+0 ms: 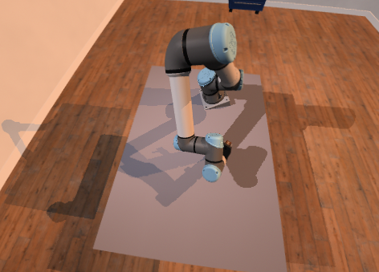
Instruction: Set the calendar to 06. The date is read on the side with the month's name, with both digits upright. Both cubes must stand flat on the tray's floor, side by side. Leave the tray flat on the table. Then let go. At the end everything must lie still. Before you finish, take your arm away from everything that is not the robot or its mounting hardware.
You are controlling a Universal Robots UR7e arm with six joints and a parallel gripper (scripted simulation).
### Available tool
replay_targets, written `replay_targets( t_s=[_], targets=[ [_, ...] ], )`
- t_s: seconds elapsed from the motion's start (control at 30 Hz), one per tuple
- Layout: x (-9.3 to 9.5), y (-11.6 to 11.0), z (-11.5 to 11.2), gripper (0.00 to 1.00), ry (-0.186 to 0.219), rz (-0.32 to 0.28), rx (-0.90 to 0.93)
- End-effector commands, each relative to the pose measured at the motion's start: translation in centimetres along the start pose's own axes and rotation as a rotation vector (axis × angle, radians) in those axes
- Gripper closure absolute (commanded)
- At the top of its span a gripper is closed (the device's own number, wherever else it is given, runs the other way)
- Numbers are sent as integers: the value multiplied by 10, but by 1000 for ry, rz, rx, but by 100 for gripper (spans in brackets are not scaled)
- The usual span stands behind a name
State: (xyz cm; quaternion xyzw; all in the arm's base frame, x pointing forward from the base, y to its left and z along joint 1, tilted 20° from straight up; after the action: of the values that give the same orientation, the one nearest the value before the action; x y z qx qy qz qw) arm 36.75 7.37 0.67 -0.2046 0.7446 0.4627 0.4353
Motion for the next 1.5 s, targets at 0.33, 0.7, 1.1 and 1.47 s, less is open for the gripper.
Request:
replay_targets(
  t_s=[0.33,0.7,1.1,1.47],
  targets=[
    [0,0,0,34,0,-1,0],
    [0,0,0,16,0,-1,0],
    [0,0,0,0,0,-1,0],
    [-1,0,0,0,0,-1,0]
  ],
)
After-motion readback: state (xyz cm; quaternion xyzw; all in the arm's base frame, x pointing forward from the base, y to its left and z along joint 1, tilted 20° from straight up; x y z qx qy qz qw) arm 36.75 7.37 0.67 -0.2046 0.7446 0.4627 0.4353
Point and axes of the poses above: the point where the finger pads meet when closed, its own x axis out along the fingers, its own z axis across the jaws, y = z × x, the point moved 1 cm from there along -x, back along the fingers, and after that the axes turned 6 degrees about -x, right-handed, at the moved point
